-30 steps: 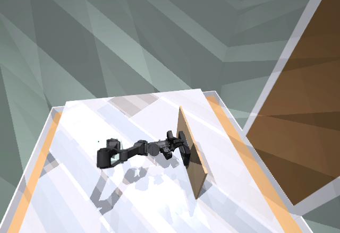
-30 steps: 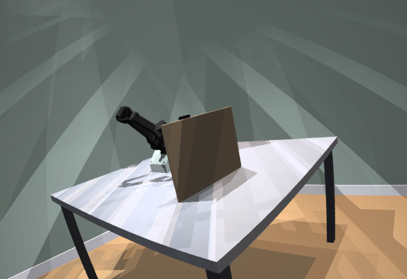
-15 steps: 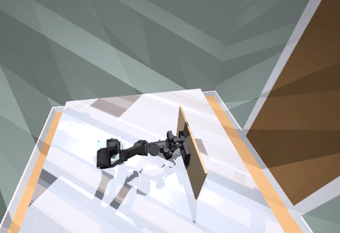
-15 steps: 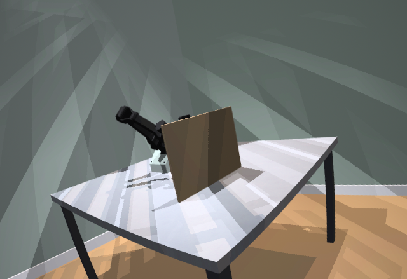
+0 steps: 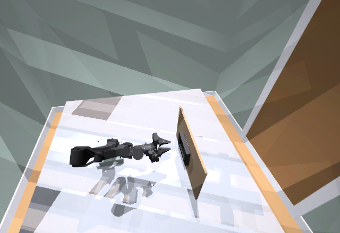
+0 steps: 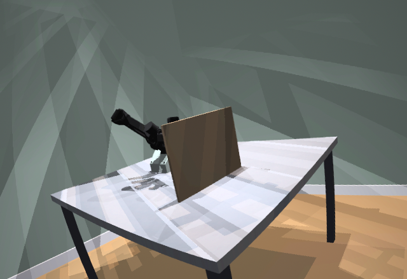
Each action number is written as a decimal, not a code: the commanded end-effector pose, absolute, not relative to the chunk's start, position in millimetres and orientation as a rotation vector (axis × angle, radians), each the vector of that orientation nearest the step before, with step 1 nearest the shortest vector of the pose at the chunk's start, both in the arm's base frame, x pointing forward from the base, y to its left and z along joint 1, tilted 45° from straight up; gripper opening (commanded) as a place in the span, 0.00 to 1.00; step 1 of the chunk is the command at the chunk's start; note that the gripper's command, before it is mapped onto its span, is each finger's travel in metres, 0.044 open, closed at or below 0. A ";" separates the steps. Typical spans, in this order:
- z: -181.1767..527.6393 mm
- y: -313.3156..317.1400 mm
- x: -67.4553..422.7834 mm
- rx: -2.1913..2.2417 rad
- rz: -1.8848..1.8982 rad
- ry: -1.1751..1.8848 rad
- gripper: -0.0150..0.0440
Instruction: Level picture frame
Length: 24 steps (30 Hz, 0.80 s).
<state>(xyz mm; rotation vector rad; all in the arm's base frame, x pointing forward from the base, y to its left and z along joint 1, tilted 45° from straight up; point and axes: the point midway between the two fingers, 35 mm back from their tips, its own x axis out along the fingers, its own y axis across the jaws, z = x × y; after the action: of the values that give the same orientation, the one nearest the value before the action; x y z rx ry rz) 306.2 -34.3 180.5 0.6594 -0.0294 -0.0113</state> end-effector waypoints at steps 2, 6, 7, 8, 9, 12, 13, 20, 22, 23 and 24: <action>170.7 -32.3 287.5 0.623 -0.009 -0.016 0.69; 179.0 -27.4 291.9 0.635 -0.019 -0.021 0.69; 181.1 -23.4 289.0 0.629 -0.023 -0.020 0.69; 183.1 -19.6 285.8 0.623 -0.027 -0.019 0.69; 184.9 -15.9 282.3 0.617 -0.031 -0.017 0.69; 189.0 -6.2 270.5 0.599 -0.042 -0.013 0.69; 189.9 -3.5 266.2 0.592 -0.046 -0.011 0.69; 190.3 8.8 232.8 0.542 -0.073 0.001 0.69; 188.4 9.9 222.9 0.527 -0.081 0.004 0.69; 187.1 10.1 218.0 0.519 -0.085 0.006 0.69; 185.6 10.1 213.2 0.510 -0.088 0.007 0.69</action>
<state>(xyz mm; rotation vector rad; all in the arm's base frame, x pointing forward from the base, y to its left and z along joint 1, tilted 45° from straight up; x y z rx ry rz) 245.9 7.0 191.1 0.5719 -0.0018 -0.0544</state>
